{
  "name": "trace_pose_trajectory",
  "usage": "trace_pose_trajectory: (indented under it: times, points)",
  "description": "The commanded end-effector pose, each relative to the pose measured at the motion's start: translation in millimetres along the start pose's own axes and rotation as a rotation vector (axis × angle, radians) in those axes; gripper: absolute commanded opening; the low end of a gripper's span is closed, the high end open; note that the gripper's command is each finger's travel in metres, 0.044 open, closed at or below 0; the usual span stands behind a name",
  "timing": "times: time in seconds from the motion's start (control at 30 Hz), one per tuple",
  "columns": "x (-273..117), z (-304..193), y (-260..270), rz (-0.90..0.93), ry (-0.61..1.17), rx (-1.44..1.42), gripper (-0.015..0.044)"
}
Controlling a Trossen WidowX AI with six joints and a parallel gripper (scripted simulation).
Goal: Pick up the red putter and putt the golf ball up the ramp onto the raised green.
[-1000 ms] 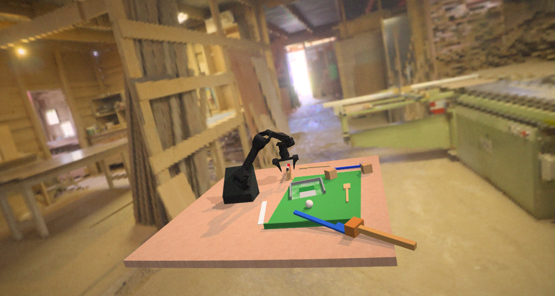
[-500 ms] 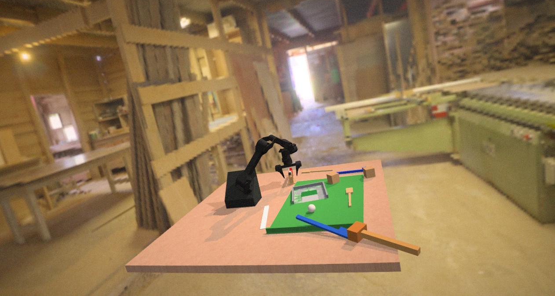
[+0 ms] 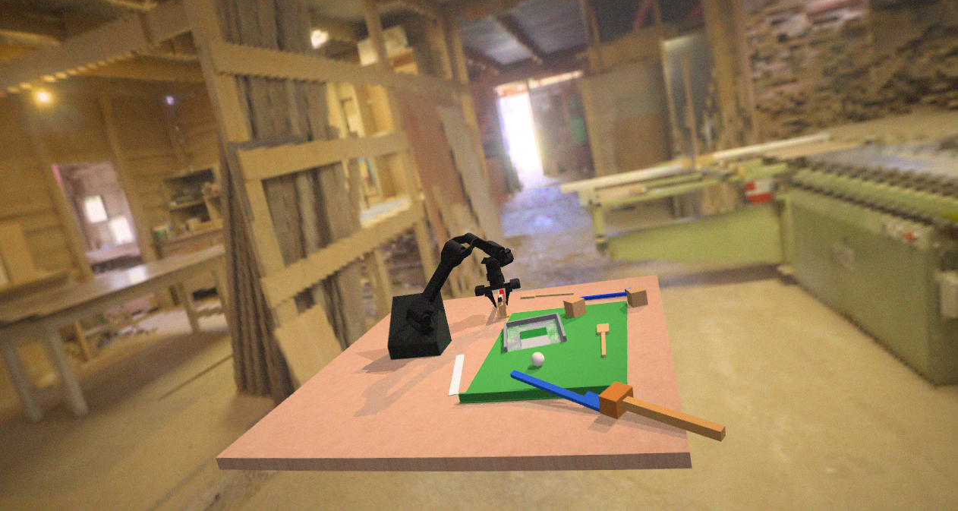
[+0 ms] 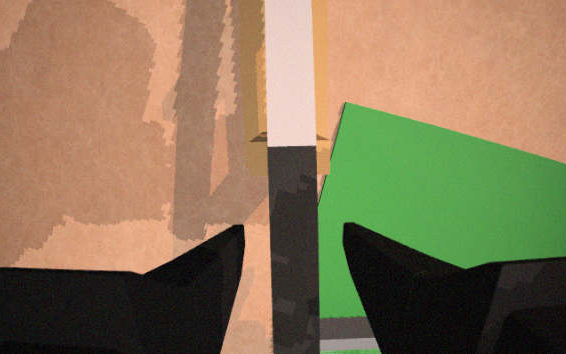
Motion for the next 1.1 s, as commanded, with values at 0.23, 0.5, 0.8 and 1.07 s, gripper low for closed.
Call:
trace_pose_trajectory:
  times: [0.23, 0.5, 0.8, 1.07]
  points:
    - [0.0, 0.0, -0.1, 0.001, 0.0, 0.0, 0.0039]
    - [-12.8, 1.2, -2.1, 0.0, -0.001, 0.0, 0.0]
    - [-63.0, 4.3, -4.5, 0.0, -0.004, -0.001, 0.0]
    - [-100.4, 4.7, -0.9, 0.002, -0.004, -0.002, 0.0]
Point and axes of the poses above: the point midway between the two fingers, 35 mm back from their tips, its own x axis out along the fingers, its own y axis across the jaws, z = x × y, the point moved 8 cm from there along -x, back along the fingers, and after that the axes turned 14 degrees about -x, right-handed, at the moved point
